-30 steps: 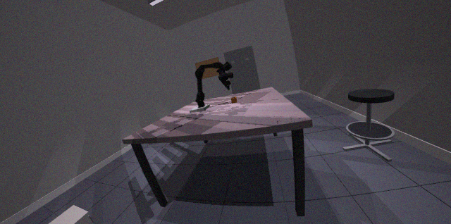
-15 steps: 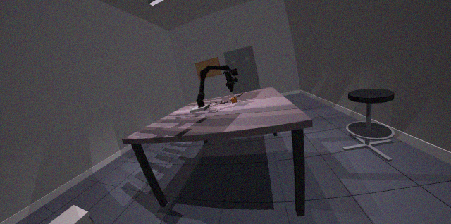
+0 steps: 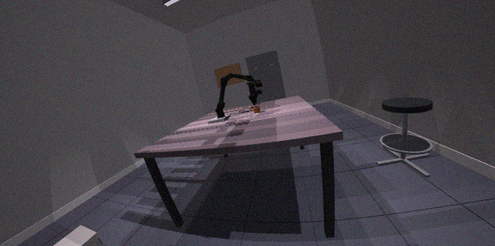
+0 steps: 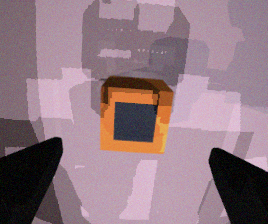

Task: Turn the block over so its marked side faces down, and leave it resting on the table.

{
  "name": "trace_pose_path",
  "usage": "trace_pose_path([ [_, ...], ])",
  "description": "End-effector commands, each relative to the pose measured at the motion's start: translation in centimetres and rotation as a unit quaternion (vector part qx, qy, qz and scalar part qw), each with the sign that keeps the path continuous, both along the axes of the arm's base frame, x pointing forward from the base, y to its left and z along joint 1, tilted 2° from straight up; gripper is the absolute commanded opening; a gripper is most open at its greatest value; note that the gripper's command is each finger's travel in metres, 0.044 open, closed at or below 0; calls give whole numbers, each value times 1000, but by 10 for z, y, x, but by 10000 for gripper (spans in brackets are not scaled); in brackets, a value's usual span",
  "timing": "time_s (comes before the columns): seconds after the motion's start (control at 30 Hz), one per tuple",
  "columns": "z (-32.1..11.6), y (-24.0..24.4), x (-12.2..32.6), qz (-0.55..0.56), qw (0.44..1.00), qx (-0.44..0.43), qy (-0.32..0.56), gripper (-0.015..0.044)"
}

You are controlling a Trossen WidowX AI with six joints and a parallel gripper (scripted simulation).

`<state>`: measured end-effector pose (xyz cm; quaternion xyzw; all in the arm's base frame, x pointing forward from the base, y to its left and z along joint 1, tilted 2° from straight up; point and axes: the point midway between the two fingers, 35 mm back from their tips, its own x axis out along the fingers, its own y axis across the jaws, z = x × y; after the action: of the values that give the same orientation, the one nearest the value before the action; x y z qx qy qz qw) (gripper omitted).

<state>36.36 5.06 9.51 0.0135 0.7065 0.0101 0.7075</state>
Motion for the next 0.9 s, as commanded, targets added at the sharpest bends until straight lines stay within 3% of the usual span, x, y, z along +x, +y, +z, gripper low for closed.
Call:
trace_pose_path([
  [0.0, -12, 2, 2, -2, 1000, 3, -4, 440],
  [0.87, -50, 3, 3, -2, 1000, 3, -4, 440],
])
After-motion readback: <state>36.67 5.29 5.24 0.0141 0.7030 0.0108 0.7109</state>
